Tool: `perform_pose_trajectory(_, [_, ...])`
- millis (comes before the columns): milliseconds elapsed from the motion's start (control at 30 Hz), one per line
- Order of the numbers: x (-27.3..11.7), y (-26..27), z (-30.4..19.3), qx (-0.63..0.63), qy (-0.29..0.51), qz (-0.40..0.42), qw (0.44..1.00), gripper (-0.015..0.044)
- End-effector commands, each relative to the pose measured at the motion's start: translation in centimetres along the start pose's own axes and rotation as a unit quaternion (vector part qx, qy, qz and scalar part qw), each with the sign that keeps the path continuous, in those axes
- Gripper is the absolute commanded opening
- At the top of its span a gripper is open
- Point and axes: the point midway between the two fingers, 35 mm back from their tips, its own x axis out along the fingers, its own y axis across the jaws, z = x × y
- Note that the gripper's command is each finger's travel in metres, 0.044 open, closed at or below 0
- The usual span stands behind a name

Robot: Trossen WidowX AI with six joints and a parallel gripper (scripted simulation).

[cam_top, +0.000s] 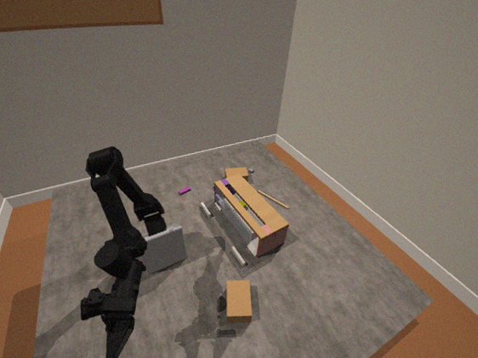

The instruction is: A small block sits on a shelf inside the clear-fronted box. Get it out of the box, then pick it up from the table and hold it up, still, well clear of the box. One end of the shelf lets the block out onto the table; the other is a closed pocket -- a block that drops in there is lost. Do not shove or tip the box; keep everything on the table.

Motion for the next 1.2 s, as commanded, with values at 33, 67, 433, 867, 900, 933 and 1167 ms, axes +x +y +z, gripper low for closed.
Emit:
perform_pose_trajectory(33, [-2.0,4.4,-7.8,-0.199,0.1,0.035,0.974,0.04])
perform_pose_trajectory(67, [-2.6,5.1,-9.4,-0.239,0.119,0.043,0.963,0.04])
perform_pose_trajectory(433, [-13.3,9.2,-25.1,-0.628,0.266,0.179,0.709,0.04])
perform_pose_trajectory(867, [-31.9,6.0,-35.8,-0.855,0.309,0.364,0.204,0.04])
perform_pose_trajectory(900, [-33.0,5.6,-36.1,-0.858,0.308,0.373,0.175,0.04])
perform_pose_trajectory(933, [-34.0,5.2,-36.3,-0.86,0.306,0.381,0.147,0.04])
perform_pose_trajectory(1167, [-41.3,2.0,-37.0,-0.85,0.286,0.439,-0.062,0.04])
